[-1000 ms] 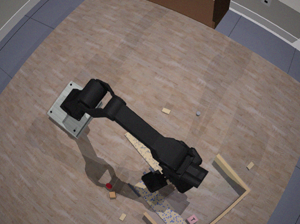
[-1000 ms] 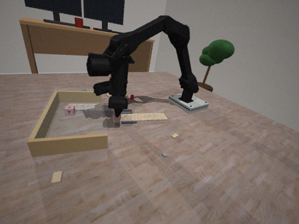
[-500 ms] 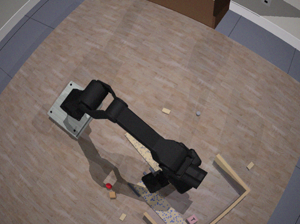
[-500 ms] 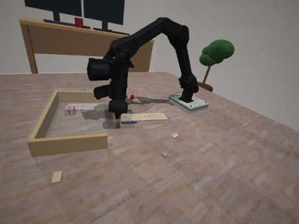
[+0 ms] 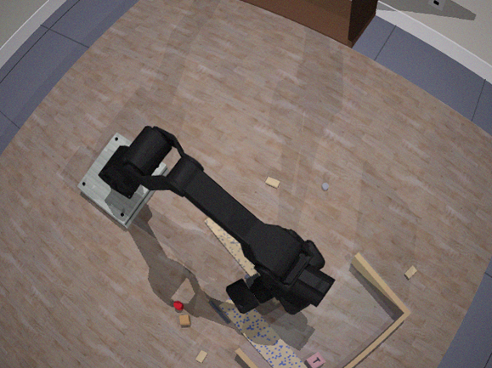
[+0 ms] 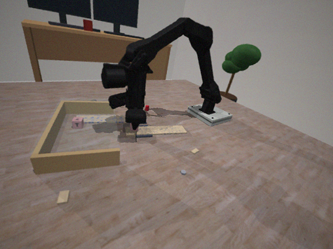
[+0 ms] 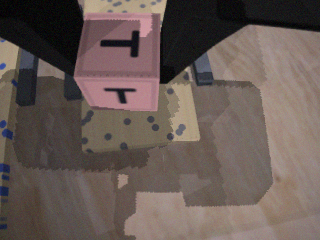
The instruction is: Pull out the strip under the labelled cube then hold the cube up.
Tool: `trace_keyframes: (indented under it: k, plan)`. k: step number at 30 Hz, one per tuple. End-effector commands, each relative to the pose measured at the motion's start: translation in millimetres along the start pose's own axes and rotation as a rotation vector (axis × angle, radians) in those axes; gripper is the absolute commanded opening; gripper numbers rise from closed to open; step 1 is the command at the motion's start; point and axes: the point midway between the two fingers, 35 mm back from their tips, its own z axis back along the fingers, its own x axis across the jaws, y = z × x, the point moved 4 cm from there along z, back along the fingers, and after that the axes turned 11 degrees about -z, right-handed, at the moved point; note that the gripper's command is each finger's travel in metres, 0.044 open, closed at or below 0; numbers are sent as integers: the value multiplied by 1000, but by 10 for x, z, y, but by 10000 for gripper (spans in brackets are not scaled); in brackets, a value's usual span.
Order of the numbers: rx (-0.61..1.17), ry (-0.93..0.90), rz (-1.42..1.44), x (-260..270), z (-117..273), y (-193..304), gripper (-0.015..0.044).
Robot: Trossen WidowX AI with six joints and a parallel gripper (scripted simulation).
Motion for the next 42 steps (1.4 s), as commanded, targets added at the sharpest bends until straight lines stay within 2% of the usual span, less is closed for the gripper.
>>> trace_keyframes:
  k: [1,10,32,38,42]
  plan:
    - [-10,-8,1,-77,158,113,0]
    - [-8,-8,3,-264,349,382,0]
    - [-4,-6,3,-596,347,862,0]
    - [-4,-6,4,-596,659,861,0]
    - [-4,-6,3,-598,698,864,0]
